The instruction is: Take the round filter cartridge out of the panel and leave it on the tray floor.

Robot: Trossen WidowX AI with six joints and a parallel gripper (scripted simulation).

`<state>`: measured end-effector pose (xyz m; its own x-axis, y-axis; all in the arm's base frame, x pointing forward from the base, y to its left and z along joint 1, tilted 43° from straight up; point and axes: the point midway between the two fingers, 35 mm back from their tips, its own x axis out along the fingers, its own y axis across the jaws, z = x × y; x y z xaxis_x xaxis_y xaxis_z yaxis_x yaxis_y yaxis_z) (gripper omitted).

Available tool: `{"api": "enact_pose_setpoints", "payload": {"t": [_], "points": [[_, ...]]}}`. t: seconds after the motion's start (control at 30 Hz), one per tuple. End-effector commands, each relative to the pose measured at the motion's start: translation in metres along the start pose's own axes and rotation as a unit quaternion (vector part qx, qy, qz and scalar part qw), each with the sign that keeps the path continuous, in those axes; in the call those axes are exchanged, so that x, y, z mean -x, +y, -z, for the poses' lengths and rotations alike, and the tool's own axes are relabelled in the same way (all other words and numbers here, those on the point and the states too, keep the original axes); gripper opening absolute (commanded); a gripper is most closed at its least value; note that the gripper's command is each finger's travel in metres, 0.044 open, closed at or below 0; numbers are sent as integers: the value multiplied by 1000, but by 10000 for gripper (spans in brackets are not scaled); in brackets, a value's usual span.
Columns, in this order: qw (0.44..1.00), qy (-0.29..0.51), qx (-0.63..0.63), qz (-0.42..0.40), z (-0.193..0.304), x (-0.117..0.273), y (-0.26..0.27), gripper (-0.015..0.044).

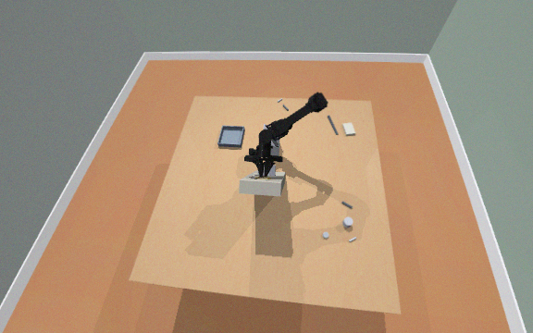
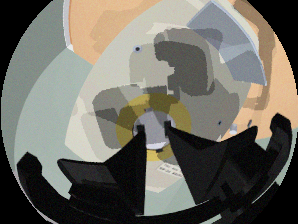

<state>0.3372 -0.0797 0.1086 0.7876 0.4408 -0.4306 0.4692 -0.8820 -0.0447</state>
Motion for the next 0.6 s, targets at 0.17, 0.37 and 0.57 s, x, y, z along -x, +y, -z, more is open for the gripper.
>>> {"api": "enact_pose_setpoints", "payload": {"t": [0.17,0.37,0.57], "points": [[1000,-1,-2,0,1,0,1,110],[1000,-1,-2,0,1,-1,1,110],[1000,-1,-2,0,1,-3,1,110]]}}
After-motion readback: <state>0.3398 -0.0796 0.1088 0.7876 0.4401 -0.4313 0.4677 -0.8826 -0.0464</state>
